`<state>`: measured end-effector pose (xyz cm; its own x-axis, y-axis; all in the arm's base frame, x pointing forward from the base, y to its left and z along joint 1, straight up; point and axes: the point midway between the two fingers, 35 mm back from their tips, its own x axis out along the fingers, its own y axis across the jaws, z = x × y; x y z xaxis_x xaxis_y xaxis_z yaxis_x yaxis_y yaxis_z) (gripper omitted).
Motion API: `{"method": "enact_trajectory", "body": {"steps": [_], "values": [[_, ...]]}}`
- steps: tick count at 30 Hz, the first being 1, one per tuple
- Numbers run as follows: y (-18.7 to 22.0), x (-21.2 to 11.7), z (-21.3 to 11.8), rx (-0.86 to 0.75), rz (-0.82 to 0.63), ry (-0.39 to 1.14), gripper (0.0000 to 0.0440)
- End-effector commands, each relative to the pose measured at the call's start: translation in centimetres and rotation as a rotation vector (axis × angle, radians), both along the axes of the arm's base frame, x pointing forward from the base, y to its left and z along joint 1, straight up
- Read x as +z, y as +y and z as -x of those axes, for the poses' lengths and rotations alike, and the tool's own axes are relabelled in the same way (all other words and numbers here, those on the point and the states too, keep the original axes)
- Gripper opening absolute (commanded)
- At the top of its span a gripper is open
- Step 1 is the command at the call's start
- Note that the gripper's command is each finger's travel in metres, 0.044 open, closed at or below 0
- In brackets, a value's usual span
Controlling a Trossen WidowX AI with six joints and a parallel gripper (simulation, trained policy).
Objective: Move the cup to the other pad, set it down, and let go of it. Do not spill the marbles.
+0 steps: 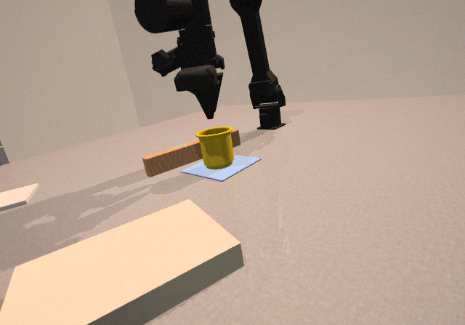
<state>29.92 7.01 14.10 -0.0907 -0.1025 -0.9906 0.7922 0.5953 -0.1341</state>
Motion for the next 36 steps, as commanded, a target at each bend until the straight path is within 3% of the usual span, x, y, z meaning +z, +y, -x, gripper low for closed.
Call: {"method": "enact_trajectory", "body": {"steps": [1, 18, 27, 36], "values": [[-0.2, -1.7, 0.3, -0.013, 0.022, 0.032, 0.0187], [-0.3, -7.6, 0.9, 0.034, 0.039, 0.089, 0.0188], [-0.7, -8.3, 1.1, 0.081, 0.037, 0.078, 0.0005], [-1.1, -7.0, 1.2, 0.069, 0.027, 0.056, 0.0001]]}}
